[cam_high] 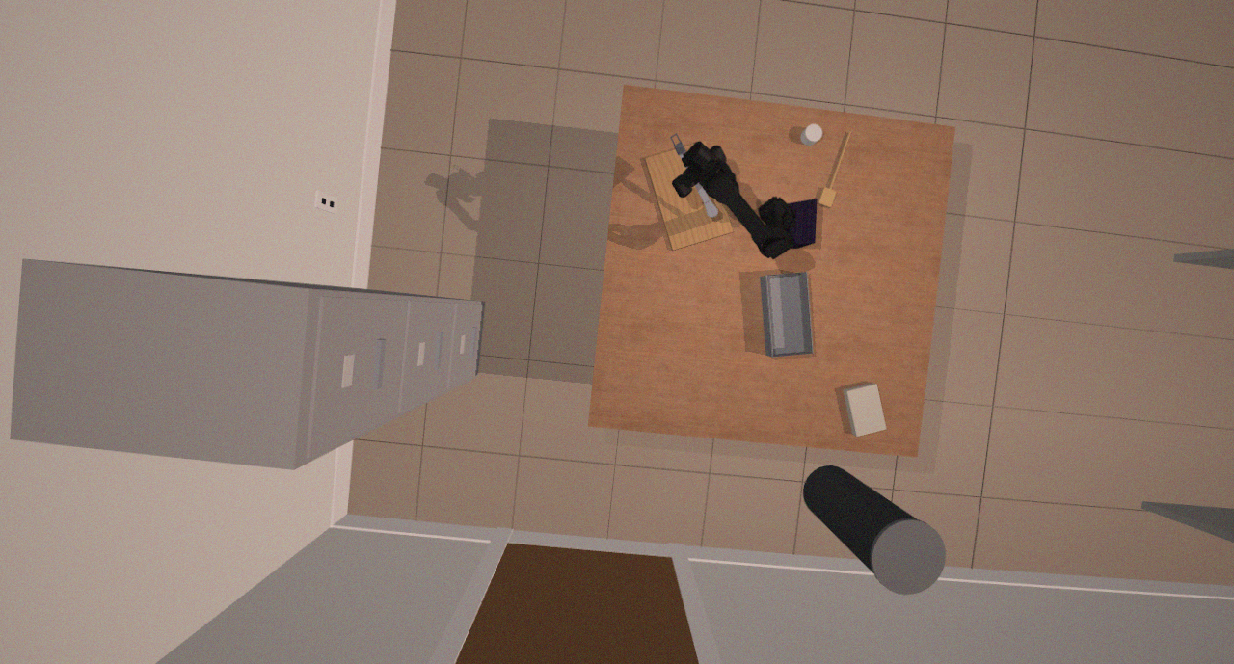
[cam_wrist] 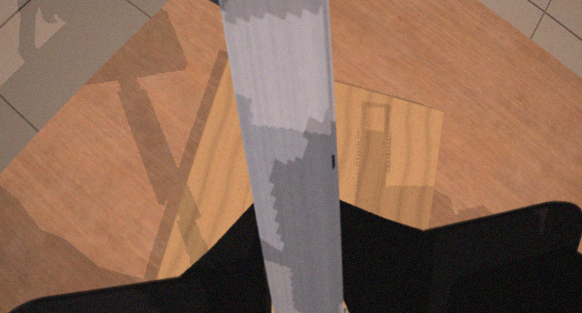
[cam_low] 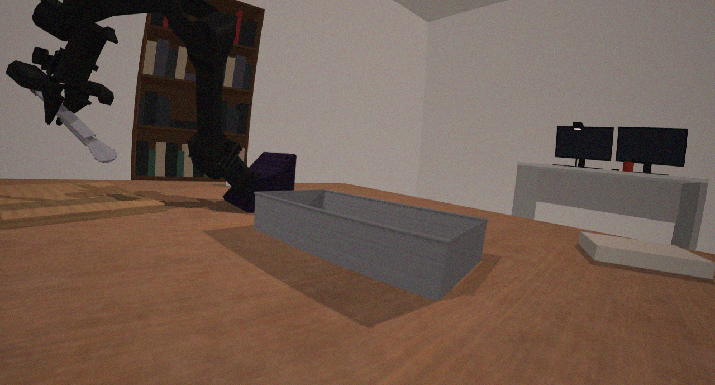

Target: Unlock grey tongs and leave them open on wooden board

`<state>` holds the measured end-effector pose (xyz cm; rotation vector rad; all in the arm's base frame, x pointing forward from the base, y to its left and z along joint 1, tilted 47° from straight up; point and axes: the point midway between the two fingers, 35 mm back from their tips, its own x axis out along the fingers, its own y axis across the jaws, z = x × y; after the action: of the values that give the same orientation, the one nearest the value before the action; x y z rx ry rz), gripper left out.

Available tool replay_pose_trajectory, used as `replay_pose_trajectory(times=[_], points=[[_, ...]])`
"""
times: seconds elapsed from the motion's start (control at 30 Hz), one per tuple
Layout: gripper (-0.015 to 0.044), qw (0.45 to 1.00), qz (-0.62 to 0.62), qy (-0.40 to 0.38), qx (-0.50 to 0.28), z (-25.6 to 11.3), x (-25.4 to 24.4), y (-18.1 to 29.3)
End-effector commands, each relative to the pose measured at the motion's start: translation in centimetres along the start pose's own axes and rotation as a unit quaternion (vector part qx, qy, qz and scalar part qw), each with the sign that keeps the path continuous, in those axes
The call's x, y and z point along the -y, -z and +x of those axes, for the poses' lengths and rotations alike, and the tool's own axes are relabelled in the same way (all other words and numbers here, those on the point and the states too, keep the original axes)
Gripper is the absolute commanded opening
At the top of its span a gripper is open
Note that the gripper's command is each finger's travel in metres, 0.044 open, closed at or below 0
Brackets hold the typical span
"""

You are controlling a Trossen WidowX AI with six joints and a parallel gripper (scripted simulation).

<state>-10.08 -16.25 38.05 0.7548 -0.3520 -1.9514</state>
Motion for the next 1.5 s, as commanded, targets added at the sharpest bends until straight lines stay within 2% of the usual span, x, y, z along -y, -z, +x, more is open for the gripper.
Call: replay_pose_trajectory(times=[0.0, 0.6, 1.1, 1.47], points=[[-0.0150, 0.998, 0.002, -0.003, 0.060, -1.3, -0.1, -0.3], [-0.0150, 0.970, -0.002, -0.016, 0.241, -4.6, -0.3, -0.4], [-0.0150, 0.937, -0.032, -0.033, 0.347, -6.5, -0.9, 0.9], [-0.0150, 0.932, -0.036, -0.036, 0.358, -6.7, -1.0, 1.1]])
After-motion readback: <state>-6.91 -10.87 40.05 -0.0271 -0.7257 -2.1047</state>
